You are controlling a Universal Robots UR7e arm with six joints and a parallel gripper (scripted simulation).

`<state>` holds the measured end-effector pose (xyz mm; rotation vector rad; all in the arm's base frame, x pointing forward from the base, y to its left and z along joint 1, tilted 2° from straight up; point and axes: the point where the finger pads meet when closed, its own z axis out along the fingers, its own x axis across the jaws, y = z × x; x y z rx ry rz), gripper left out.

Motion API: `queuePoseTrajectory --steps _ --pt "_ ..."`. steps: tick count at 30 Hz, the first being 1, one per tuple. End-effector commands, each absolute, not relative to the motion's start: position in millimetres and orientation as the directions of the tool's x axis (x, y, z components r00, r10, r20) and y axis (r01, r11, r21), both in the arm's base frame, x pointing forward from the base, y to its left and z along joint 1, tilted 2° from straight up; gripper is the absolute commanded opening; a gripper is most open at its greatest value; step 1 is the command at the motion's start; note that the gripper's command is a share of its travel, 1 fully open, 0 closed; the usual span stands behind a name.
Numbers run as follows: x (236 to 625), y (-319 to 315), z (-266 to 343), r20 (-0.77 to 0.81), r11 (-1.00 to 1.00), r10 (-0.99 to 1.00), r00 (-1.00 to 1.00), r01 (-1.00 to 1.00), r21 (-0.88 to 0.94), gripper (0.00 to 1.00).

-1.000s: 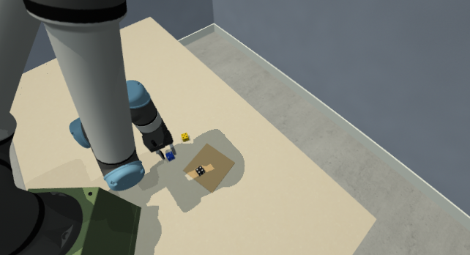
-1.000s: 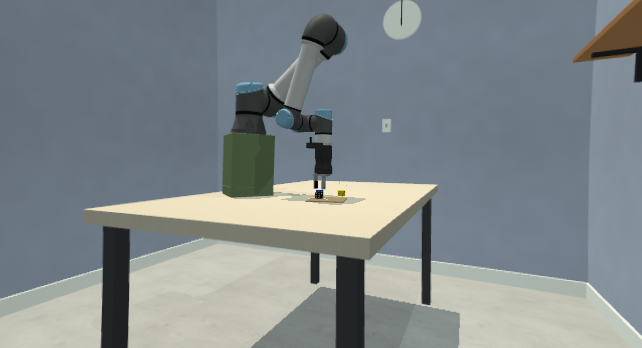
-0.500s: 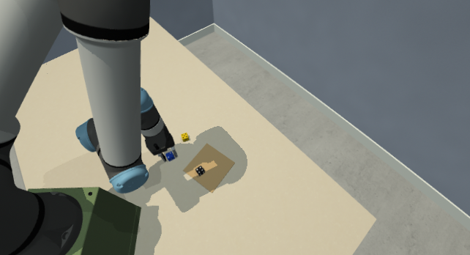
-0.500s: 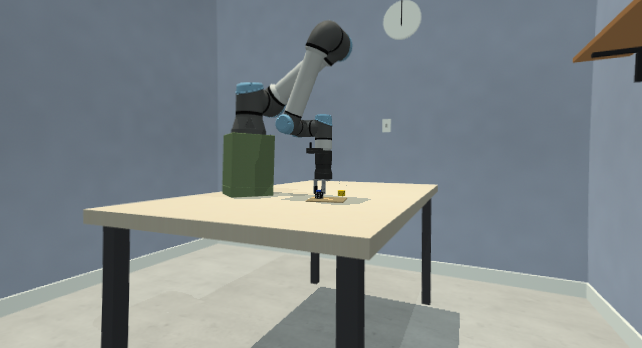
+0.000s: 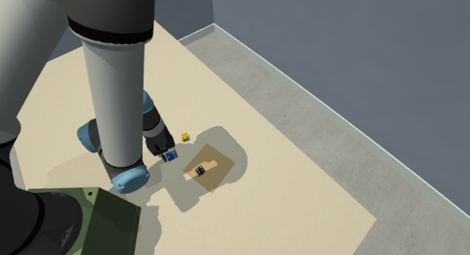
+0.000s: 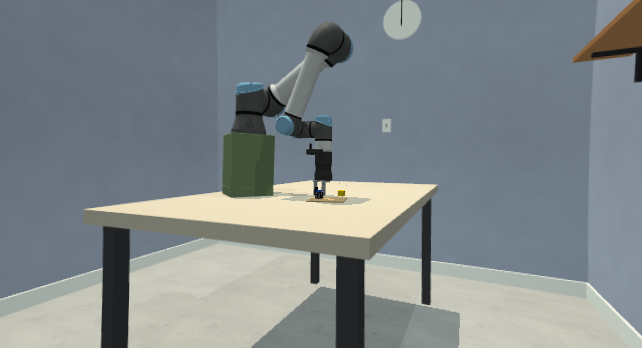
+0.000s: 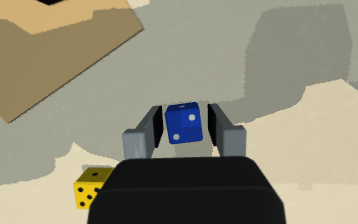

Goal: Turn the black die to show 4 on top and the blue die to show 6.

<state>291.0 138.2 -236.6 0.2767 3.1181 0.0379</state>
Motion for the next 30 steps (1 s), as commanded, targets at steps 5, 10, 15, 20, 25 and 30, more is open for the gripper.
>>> queuePoseTrajectory --steps 5,10,15,20,25,30 --pt "291.4 138.3 -236.3 -0.010 0.984 0.176 -0.984 0.176 0.025 0.79" --pt "291.4 138.3 -236.3 -0.010 0.984 0.176 -0.984 0.176 0.025 0.79" --pt "291.4 138.3 -236.3 -0.010 0.984 0.176 -0.984 0.176 0.025 0.79" --pt "291.4 138.3 -236.3 -0.010 0.984 0.176 -0.984 0.176 0.025 0.79" --pt "291.4 138.3 -236.3 -0.010 0.984 0.176 -0.984 0.176 0.025 0.79" --pt "291.4 138.3 -236.3 -0.010 0.984 0.176 -0.984 0.176 0.025 0.49"
